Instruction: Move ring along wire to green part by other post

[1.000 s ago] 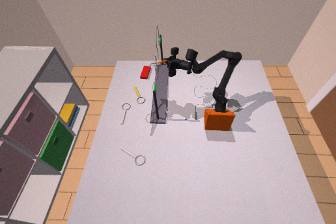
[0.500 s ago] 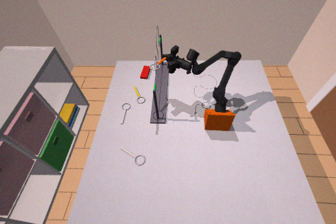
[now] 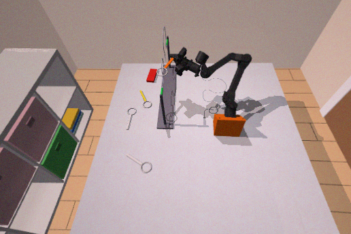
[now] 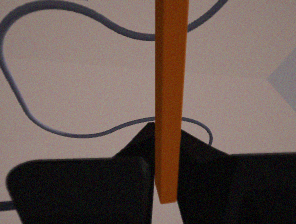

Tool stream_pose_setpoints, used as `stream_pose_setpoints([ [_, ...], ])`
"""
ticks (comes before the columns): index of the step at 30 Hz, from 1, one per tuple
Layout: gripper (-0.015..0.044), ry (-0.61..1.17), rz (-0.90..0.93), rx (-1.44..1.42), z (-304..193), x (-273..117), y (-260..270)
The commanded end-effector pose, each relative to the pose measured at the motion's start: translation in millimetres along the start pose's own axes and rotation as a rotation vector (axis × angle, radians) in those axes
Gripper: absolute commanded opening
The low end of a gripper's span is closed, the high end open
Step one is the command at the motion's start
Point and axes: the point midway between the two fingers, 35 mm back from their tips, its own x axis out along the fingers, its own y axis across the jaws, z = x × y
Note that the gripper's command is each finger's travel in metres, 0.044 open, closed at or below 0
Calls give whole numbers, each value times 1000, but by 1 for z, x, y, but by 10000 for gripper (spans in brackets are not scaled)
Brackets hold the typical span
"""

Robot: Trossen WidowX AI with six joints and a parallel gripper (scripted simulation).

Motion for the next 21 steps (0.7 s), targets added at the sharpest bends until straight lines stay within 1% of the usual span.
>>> stream_pose_setpoints([
  [1,-150,-6,-35,-58,-1,1,-4],
  [11,-150,-12,-68,-118,-3,1,-1],
  [21,-150,0,-26,-42,-5,0,19],
])
